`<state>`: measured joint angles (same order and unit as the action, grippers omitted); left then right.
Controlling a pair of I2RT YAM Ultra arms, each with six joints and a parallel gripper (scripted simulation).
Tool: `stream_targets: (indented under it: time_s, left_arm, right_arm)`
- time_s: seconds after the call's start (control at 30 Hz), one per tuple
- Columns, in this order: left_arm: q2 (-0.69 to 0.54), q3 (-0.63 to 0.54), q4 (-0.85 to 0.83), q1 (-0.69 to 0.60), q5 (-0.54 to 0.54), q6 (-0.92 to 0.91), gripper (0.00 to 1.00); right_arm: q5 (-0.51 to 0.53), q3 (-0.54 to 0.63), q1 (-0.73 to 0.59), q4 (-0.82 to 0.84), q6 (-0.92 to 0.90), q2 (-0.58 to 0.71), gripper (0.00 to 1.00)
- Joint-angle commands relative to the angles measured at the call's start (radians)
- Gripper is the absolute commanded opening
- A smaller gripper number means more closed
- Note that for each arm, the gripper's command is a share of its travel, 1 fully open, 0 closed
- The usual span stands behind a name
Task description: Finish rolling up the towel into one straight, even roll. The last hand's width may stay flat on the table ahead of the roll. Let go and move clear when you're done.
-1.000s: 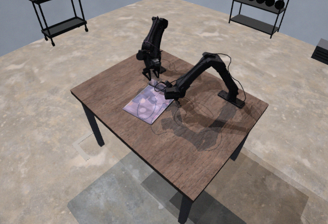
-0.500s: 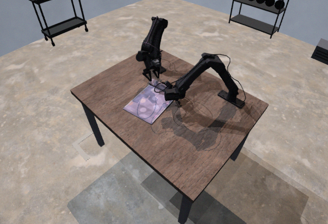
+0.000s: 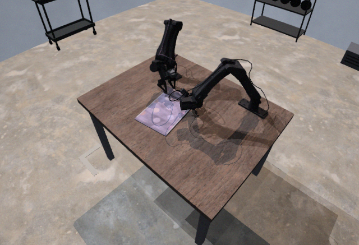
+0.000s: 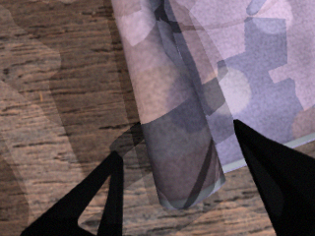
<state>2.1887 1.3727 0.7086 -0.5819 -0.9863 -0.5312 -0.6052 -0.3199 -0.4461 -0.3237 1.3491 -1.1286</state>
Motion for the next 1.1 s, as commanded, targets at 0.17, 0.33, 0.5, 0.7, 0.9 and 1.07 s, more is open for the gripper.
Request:
stream_targets:
  time_s: [0.17, 0.33, 0.5, 0.7, 0.9, 1.07]
  left_arm:
    - [0.022, 0.013, 0.036, 0.002, 0.017, -0.010, 0.15]
    - [0.022, 0.013, 0.036, 0.002, 0.017, -0.010, 0.15]
    - [0.022, 0.013, 0.036, 0.002, 0.017, -0.010, 0.15]
    - [0.022, 0.013, 0.036, 0.002, 0.017, -0.010, 0.15]
    - [0.022, 0.013, 0.037, 0.002, 0.017, -0.010, 0.15]
    - [0.022, 0.013, 0.037, 0.002, 0.017, -0.010, 0.15]
  right_arm:
    - [-0.005, -0.027, -0.022, 0.091, -0.025, -0.056, 0.98]
    - [-0.004, -0.036, -0.023, 0.099, -0.027, -0.073, 0.85]
    - [-0.003, -0.034, -0.025, 0.109, -0.028, -0.080, 0.64]
    - [-0.002, -0.033, -0.027, 0.117, -0.030, -0.086, 0.47]
    - [-0.002, -0.033, -0.027, 0.118, -0.030, -0.087, 0.28]
    - [-0.002, -0.033, -0.027, 0.118, -0.030, -0.087, 0.22]
